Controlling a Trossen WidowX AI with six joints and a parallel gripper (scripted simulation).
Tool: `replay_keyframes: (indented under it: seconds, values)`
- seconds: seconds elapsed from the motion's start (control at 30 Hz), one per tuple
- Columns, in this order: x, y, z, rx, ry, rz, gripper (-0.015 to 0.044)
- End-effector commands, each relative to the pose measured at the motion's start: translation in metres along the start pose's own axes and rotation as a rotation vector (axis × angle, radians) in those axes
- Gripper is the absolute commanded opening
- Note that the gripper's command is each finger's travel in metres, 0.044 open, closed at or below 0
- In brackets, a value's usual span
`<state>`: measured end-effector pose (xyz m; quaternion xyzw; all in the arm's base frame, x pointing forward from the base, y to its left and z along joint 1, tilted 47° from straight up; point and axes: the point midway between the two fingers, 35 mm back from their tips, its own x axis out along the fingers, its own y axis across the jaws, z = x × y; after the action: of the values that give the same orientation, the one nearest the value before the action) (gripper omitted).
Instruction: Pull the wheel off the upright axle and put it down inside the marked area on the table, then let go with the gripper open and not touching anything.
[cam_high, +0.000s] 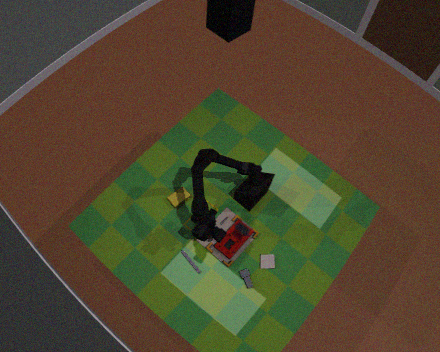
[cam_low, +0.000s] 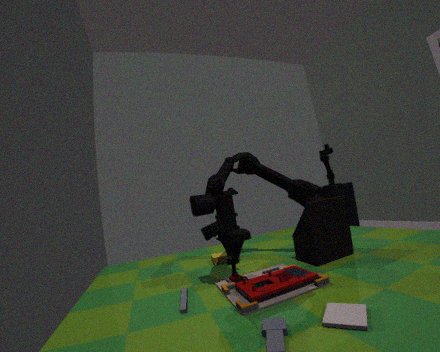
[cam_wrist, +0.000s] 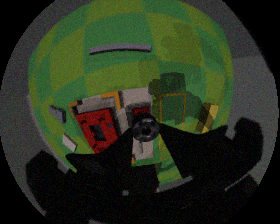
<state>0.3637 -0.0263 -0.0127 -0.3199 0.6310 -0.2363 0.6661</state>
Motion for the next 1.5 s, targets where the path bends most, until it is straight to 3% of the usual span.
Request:
replay_keyframes:
  seconds: [0.0,0.3,0.57,0.67,1.47]
  values:
    - [-0.004,-0.001,0.002,0.006,-0.008,0.001,0.0000]
    - [-0.009,-0.001,0.002,0.005,-0.008,0.001,0.0000]
    - [-0.040,0.001,-0.005,0.005,-0.008,0.002,0.0000]
    - [-0.032,0.002,-0.007,-0.008,0.003,-0.005,0.0000]
    - [-0.040,-0.081,-0.046,0.001,-0.005,-0.001,0.0000]
